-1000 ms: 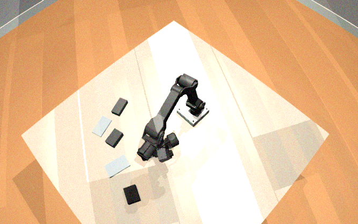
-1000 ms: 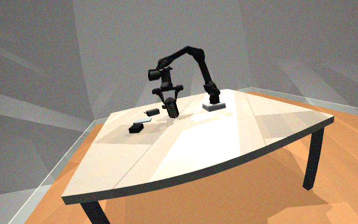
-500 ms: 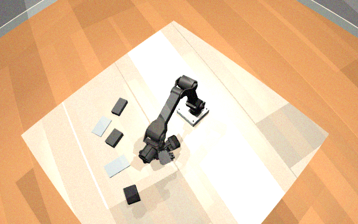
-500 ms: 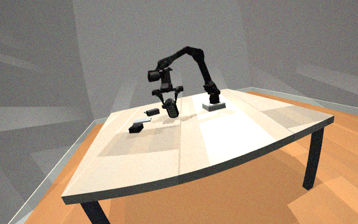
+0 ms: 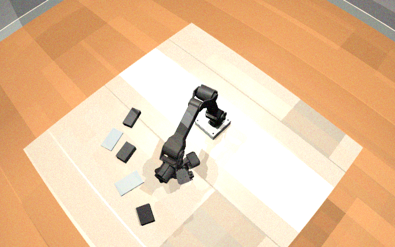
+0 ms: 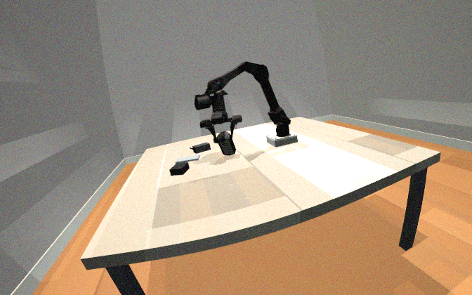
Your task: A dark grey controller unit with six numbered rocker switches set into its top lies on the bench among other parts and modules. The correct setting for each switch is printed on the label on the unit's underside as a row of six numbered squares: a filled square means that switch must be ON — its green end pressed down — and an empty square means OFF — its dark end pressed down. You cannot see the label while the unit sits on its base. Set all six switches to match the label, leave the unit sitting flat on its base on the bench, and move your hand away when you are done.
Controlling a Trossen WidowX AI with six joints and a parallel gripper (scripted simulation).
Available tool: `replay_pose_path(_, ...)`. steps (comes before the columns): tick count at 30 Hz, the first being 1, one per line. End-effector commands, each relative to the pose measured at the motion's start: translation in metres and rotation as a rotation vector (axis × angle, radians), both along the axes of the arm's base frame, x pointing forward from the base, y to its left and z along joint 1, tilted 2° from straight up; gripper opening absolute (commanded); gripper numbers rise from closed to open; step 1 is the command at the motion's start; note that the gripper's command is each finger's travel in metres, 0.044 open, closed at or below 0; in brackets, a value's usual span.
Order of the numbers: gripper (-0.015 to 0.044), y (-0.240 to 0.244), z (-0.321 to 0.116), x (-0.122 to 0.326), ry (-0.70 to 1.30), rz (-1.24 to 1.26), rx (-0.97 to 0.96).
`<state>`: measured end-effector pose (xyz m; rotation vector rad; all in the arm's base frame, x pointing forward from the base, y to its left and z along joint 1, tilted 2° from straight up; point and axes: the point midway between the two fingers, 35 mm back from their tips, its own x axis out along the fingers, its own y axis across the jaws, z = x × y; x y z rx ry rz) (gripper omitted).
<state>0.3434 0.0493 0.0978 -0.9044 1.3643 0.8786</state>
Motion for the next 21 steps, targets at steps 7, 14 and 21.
replay_pose_path(7,0.0338,0.002,-0.009,0.002,0.015,-0.012,-0.006)
replay_pose_path(14,0.0338,0.006,-0.013,0.004,0.014,-0.012,-0.006)
replay_pose_path(21,0.0338,0.009,-0.017,0.005,0.014,-0.012,-0.006)
